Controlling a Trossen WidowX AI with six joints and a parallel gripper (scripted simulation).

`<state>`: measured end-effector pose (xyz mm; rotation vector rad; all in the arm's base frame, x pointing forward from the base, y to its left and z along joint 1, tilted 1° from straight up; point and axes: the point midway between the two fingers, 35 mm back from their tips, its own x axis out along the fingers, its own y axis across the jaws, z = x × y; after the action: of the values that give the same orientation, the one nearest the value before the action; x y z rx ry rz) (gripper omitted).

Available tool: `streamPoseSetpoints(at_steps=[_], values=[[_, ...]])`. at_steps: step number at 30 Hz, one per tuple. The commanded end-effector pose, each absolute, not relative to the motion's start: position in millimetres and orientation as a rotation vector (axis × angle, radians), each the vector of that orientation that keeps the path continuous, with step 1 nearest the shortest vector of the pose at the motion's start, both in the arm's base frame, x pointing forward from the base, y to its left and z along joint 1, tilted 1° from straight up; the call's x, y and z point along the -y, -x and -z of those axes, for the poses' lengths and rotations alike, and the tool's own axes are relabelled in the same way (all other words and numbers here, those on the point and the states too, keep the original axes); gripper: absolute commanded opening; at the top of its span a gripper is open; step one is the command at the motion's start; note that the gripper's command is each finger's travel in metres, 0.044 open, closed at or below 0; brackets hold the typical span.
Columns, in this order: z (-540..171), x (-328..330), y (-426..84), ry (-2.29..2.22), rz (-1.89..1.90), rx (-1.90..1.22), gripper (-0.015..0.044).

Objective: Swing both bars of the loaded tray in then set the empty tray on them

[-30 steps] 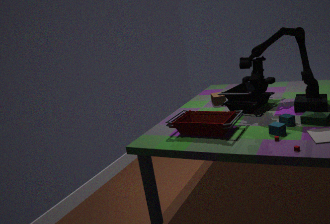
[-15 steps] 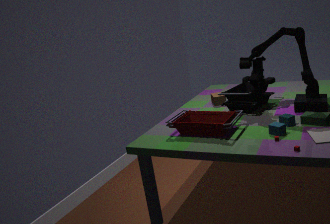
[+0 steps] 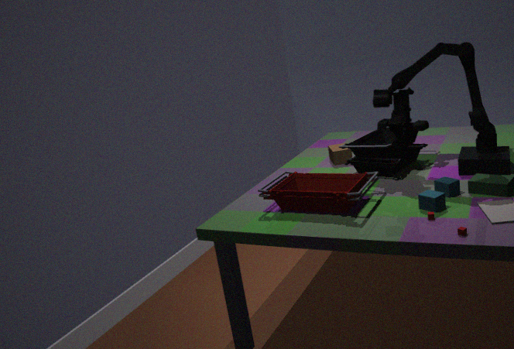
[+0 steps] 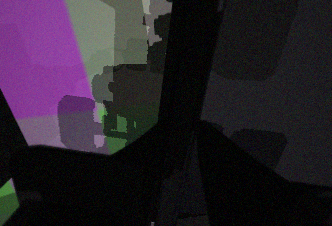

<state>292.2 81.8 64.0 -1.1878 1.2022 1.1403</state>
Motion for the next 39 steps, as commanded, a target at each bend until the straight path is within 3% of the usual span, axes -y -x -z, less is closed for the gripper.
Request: streamPoseSetpoints(at_steps=[1, 23, 39], values=[[-57.9, -81.1, -285.6, 1.174, -1.162, -1.228, 0.0117], [-57.9, -81.1, -285.6, 1.174, -1.162, -1.228, 0.044], [-99.0, -82.3, -292.3, 1.178, -1.158, -1.225, 0.044]])
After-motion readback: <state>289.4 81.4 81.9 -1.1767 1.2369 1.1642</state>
